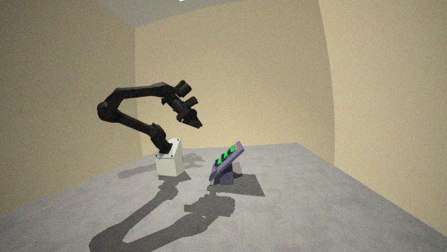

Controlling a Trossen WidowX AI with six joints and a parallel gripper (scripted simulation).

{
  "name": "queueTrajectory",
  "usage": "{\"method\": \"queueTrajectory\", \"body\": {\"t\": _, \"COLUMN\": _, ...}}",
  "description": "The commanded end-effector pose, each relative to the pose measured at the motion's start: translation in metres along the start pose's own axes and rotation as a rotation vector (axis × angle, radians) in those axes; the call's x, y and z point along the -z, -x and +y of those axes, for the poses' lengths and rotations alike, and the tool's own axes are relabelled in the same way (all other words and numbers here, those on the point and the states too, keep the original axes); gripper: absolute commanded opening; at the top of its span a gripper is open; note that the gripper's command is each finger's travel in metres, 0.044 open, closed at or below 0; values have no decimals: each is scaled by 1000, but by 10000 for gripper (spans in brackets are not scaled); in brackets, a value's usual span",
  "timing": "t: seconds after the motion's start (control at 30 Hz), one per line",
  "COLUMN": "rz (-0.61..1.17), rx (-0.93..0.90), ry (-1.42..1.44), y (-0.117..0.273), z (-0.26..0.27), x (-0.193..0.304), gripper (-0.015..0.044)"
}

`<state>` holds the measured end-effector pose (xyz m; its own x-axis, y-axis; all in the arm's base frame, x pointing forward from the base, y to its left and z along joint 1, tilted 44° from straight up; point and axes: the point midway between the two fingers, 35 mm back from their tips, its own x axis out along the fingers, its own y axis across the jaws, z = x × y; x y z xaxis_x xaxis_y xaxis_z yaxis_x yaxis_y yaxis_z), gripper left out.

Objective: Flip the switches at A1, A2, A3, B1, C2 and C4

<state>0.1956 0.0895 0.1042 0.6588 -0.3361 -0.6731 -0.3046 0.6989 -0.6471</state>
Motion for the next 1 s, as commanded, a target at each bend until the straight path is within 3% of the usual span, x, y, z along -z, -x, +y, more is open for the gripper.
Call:
{"method": "queueTrajectory", "body": {"t": 0.0, "rz": 1, "rx": 0, "ry": 0, "y": -1, "z": 1, "x": -1, "gripper": 374}}
{"method": "queueTrajectory", "body": {"t": 0.33, "rz": 37, "rx": 36, "ry": -2, "y": -100, "z": 26, "x": -32, "gripper": 111}}
{"method": "queueTrajectory", "body": {"t": 0.47, "rz": 40, "rx": 39, "ry": -2, "y": -107, "z": 27, "x": -33, "gripper": 6}}
{"method": "queueTrajectory", "body": {"t": 0.63, "rz": 41, "rx": 39, "ry": -2, "y": -109, "z": 27, "x": -33, "gripper": 0}}
{"method": "queueTrajectory", "body": {"t": 0.77, "rz": 63, "rx": 41, "ry": -3, "y": -140, "z": 25, "x": -32, "gripper": 0}}
{"method": "queueTrajectory", "body": {"t": 0.97, "rz": 65, "rx": 41, "ry": -3, "y": -142, "z": 25, "x": -32, "gripper": 0}}
